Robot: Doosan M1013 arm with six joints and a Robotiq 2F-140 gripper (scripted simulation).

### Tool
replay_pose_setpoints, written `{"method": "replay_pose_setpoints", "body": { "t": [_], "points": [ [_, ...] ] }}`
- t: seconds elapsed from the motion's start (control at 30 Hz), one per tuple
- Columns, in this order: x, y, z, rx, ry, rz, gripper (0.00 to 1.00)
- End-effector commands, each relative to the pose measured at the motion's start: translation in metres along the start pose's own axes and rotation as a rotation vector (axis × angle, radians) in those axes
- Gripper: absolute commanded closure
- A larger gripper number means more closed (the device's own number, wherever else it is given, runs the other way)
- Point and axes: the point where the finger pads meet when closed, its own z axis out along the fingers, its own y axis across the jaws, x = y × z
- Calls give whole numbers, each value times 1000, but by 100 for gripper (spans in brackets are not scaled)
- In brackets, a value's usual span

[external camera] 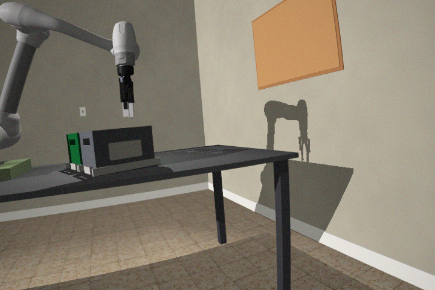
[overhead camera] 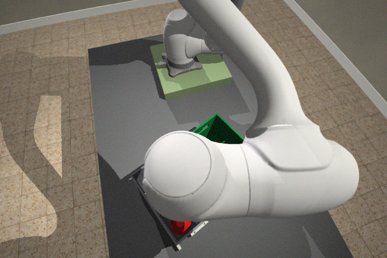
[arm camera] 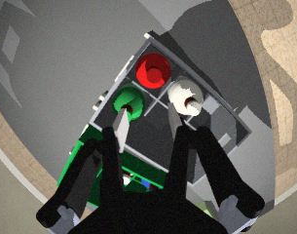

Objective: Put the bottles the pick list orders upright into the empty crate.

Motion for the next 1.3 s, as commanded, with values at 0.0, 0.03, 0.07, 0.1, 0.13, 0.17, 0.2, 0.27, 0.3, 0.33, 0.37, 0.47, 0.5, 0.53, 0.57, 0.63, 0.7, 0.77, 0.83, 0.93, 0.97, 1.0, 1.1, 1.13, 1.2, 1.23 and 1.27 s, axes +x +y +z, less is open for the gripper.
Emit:
{"method": "replay_pose_setpoints", "body": {
  "t": [0.0,0.03,0.07,0.1,0.13,0.17,0.2,0.27,0.3,0.33,0.37,0.47,0.5,0.53,0.57,0.63,0.7,0.77,0.83,0.93,0.97,1.0,1.1,1.13,1.2,1.23,1.27],
  "points": [
    [13,5,0,0,0,0,62],
    [17,7,0,0,0,0,62],
    [22,9,0,0,0,0,62],
    [26,11,0,0,0,0,62],
    [31,13,0,0,0,0,62],
    [36,15,0,0,0,0,62],
    [39,17,0,0,0,0,62],
    [39,17,0,0,0,0,62],
    [39,17,0,0,0,0,62],
    [39,17,0,0,0,0,62],
    [39,17,0,0,0,0,62],
    [39,17,0,0,0,0,62],
    [39,17,1,0,0,0,62],
    [39,17,2,0,0,0,62],
    [39,17,4,0,0,0,62],
    [39,17,6,0,0,0,62],
    [39,17,9,0,0,0,62],
    [39,17,12,0,0,0,62],
    [39,17,12,0,0,0,62],
    [39,17,16,0,0,0,62],
    [39,17,17,0,0,0,62],
    [39,17,18,0,0,0,62],
    [39,17,22,0,0,0,62],
    [39,17,24,0,0,0,62],
    [39,17,26,0,0,0,62],
    [39,17,28,0,0,0,62],
    [39,17,29,0,0,0,62]
  ]
}}
